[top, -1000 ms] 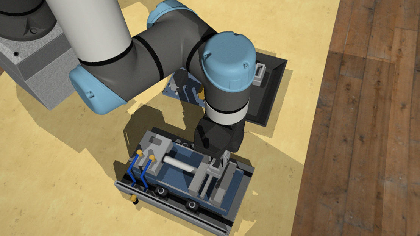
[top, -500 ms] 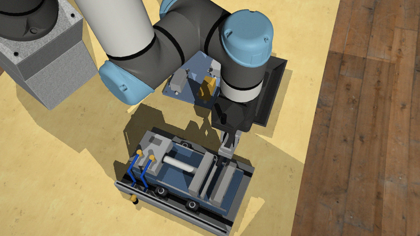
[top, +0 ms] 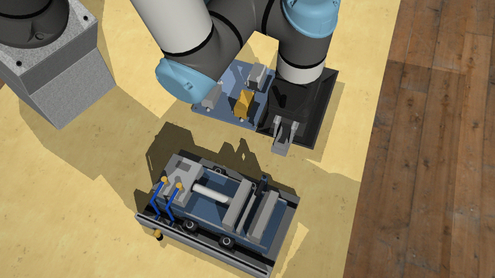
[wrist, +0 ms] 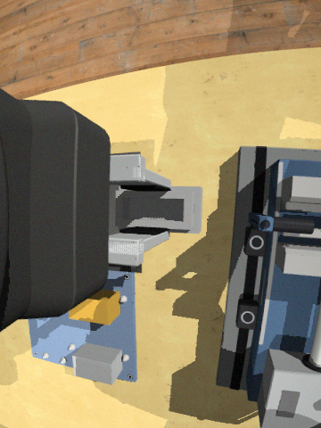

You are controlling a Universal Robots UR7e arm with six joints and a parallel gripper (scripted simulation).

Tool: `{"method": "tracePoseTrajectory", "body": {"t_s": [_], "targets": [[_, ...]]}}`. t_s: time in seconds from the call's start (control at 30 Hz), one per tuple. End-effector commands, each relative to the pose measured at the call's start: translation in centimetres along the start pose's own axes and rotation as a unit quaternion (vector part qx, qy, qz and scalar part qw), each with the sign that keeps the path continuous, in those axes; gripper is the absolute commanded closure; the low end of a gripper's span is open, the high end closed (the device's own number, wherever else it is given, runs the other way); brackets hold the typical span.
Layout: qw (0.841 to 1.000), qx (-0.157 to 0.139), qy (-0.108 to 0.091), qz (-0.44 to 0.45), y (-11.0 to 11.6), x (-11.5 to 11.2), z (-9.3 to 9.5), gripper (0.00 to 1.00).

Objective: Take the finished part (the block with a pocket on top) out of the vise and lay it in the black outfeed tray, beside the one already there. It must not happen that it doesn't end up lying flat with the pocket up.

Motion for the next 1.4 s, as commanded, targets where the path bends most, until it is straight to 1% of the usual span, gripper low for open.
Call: {"method": "tracePoseTrajectory", "body": {"t_s": [0.0,0.03,0.1,0.37,0.6,0.67,0.97,1.37], "targets": [[1.000,0.003,-0.001,-0.003,3.0,-0.3,-0.1,1.00],[1.000,0.003,-0.001,-0.004,3.5,-0.3,-0.1,1.00],[1.000,0.003,-0.001,-0.004,3.5,-0.3,-0.1,1.00],[1.000,0.004,-0.005,-0.009,7.4,-0.2,-0.4,1.00],[1.000,0.006,-0.009,-0.012,9.7,0.0,-0.6,1.00],[1.000,0.006,-0.009,-0.012,9.7,0.0,-0.6,1.00],[1.000,0.006,-0.011,-0.014,11.2,0.1,-0.8,1.00],[1.000,0.006,-0.012,-0.014,11.5,0.2,-0.9,1.00]]}}
Point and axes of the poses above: the point where the finger pads meet when closed, its own z axis out along the fingers, its own x axis across the jaws, y = z × x, the point moved 3 cm from there along -z, back along the fingers, and after that the axes turned 6 degrees about -z, right-handed, at the moved point
